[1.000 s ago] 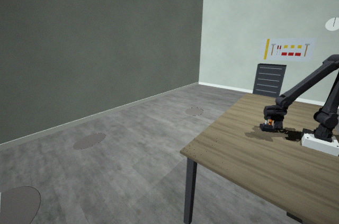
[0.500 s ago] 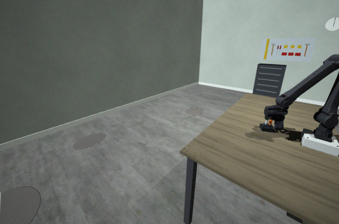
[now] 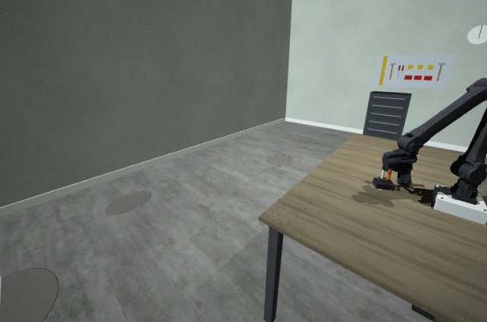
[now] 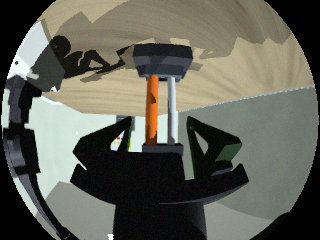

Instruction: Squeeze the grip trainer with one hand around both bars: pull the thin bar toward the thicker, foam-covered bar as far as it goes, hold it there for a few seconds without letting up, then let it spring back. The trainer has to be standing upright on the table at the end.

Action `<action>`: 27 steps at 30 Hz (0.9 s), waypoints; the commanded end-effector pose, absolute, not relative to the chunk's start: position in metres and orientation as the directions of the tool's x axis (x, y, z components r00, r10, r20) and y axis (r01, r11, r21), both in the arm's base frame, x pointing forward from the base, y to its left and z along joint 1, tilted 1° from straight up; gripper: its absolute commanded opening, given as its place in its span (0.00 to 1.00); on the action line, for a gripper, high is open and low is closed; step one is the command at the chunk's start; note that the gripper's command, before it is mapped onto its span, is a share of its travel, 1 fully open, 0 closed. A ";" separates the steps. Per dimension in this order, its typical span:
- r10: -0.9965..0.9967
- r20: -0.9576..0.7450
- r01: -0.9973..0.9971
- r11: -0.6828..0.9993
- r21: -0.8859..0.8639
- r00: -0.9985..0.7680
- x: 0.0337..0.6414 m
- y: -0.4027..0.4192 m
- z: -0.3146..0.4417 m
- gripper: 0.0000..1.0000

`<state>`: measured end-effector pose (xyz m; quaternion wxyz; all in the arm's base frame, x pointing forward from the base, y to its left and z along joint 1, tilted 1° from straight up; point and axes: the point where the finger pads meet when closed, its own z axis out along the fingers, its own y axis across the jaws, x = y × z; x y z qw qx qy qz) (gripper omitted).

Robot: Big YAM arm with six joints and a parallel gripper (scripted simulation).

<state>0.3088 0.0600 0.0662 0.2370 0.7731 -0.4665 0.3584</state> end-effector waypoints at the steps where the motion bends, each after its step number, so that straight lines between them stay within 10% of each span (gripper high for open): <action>1: -0.586 0.770 -0.898 -0.439 -0.040 0.252 0.319 0.082 0.088 0.76; 27: -0.587 0.767 -0.898 -0.439 -0.033 0.259 0.293 0.129 0.129 0.76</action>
